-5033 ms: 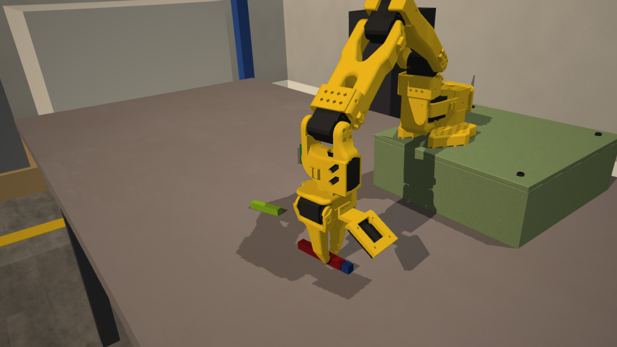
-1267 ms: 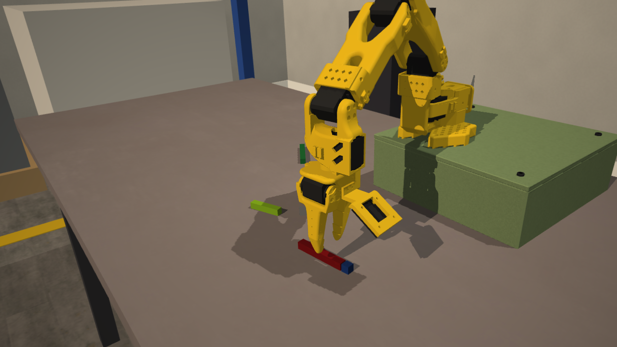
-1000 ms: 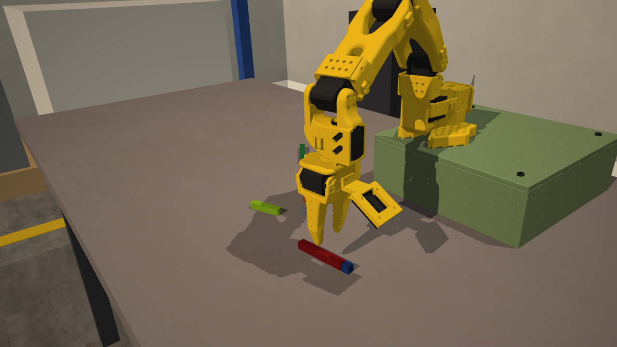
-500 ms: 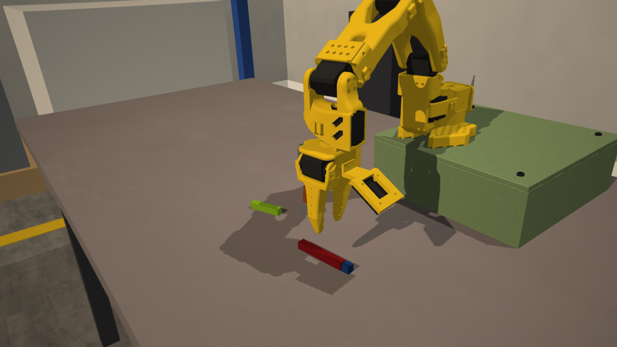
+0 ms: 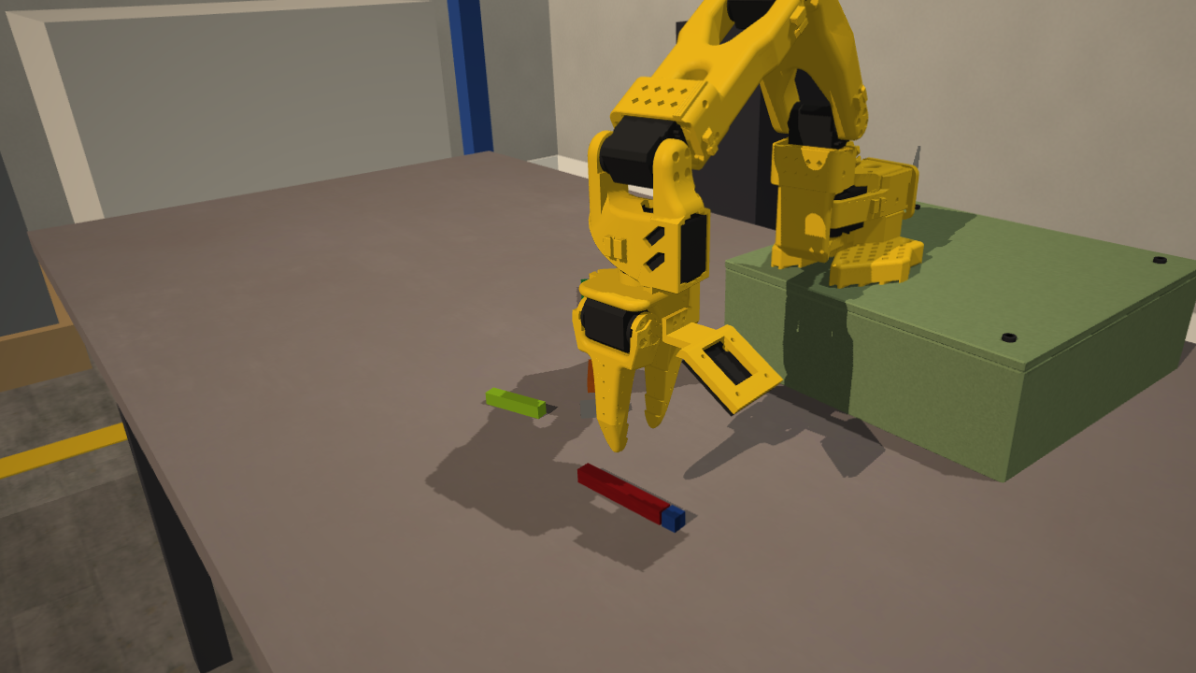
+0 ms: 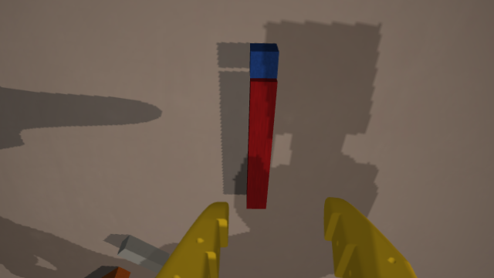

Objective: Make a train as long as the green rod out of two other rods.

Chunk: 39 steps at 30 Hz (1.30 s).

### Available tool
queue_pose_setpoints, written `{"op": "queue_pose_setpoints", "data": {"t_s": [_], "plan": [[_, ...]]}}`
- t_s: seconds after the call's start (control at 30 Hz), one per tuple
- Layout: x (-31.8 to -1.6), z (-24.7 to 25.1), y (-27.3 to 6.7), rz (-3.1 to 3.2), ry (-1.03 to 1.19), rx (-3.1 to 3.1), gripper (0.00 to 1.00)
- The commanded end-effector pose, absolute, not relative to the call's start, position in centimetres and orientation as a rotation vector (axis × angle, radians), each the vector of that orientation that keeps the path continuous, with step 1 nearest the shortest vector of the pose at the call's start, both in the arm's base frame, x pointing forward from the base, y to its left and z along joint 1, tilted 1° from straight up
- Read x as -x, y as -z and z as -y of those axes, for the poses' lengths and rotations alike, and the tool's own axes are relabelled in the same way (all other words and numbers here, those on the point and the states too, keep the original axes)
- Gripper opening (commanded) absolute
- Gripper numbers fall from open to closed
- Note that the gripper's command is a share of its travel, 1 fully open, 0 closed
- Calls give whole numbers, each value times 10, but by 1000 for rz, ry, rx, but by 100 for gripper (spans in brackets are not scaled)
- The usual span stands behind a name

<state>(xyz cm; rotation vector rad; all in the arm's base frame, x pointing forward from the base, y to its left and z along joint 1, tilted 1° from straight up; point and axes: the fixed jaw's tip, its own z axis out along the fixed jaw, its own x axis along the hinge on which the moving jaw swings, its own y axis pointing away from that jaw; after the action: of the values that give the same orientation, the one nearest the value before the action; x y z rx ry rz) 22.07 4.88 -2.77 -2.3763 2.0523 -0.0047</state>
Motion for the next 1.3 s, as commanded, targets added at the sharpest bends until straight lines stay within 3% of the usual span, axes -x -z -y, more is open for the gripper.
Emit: {"op": "queue_pose_setpoints", "data": {"t_s": [0.0,0.47,1.27], "plan": [[-219,-51,24,-2053,3,2375,17],[-219,-48,15,-2137,16,2283,17],[-200,-24,-71,-2719,81,1231,17]]}}
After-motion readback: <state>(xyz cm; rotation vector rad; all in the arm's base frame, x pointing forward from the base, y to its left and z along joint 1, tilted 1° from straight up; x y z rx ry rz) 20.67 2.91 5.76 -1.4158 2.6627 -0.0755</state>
